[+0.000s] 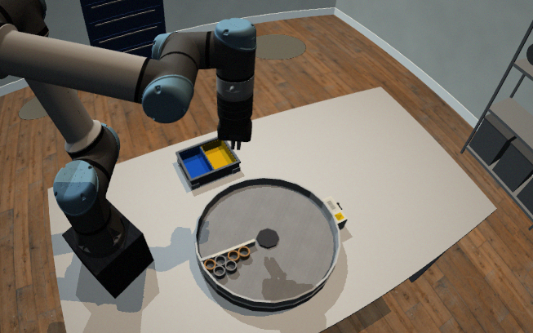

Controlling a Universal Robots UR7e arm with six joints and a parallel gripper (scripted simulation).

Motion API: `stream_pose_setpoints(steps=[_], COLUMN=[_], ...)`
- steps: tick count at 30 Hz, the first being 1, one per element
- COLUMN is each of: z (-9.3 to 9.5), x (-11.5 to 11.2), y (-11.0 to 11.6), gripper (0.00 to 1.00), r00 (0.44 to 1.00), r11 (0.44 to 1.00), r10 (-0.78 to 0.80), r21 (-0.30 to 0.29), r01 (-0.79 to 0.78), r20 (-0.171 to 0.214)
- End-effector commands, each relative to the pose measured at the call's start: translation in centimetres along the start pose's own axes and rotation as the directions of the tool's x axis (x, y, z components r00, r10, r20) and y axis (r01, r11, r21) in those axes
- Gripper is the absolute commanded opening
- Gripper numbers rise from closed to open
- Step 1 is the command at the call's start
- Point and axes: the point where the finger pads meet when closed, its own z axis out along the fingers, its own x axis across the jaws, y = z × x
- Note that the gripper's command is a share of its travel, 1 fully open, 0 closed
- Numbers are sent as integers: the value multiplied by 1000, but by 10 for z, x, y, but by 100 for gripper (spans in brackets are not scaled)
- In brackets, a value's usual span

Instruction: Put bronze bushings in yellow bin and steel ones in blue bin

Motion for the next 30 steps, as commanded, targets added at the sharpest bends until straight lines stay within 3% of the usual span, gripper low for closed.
stream_pose_setpoints(steps=[1, 3, 7, 14, 17, 20, 26, 30], z=[22, 22, 52, 65, 90, 104, 107, 138], x=[7, 7, 14, 17, 23, 27, 27, 35], y=[18, 18, 44, 54, 75, 86, 89, 115], gripper=[27, 27, 27, 27, 27, 27, 27, 27], r00=[1000, 1000, 1000, 1000, 1000, 1000, 1000, 1000], r11=[1000, 1000, 1000, 1000, 1000, 1000, 1000, 1000], r10=[-1, -1, -1, -1, -1, -1, -1, -1], r21=[3, 3, 2, 2, 1, 1, 1, 0], r01=[1, 1, 1, 1, 1, 1, 1, 1], r20=[-4, -4, -4, -4, -4, -4, -4, -4])
